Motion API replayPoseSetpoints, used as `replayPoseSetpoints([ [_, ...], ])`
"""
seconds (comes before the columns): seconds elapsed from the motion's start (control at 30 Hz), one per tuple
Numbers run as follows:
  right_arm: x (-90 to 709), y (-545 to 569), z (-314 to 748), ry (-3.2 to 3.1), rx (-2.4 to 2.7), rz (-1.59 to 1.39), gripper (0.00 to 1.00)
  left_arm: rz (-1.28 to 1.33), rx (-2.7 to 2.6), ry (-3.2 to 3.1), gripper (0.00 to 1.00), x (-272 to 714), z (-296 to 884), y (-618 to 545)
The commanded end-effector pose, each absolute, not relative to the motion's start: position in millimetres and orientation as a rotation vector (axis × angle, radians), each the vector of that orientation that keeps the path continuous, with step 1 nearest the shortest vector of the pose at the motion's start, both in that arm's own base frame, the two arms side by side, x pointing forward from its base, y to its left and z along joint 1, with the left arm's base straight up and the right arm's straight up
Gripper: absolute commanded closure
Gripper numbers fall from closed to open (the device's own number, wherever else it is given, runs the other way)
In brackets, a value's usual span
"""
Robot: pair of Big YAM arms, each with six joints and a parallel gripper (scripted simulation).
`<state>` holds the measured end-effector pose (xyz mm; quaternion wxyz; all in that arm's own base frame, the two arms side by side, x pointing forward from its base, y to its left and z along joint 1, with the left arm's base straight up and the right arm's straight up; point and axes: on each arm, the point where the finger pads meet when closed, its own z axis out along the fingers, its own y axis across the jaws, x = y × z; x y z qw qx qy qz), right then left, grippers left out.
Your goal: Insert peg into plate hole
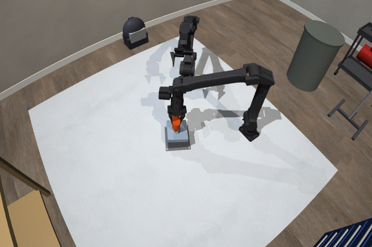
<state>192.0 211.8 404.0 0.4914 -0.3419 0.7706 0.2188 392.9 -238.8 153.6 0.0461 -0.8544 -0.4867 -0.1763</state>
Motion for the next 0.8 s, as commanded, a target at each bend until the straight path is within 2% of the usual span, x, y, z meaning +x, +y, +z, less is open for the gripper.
replayPoseSetpoints([
  [0.0,192.5,210.7,418.2,1.852,-0.817,0.533,0.00,-0.582,-2.611,-1.559,0.60,406.7,170.5,-240.7],
  [0.77,192.5,210.7,418.2,1.852,-0.817,0.533,0.00,-0.566,-2.587,-1.584,0.60,400.7,164.7,-232.7],
])
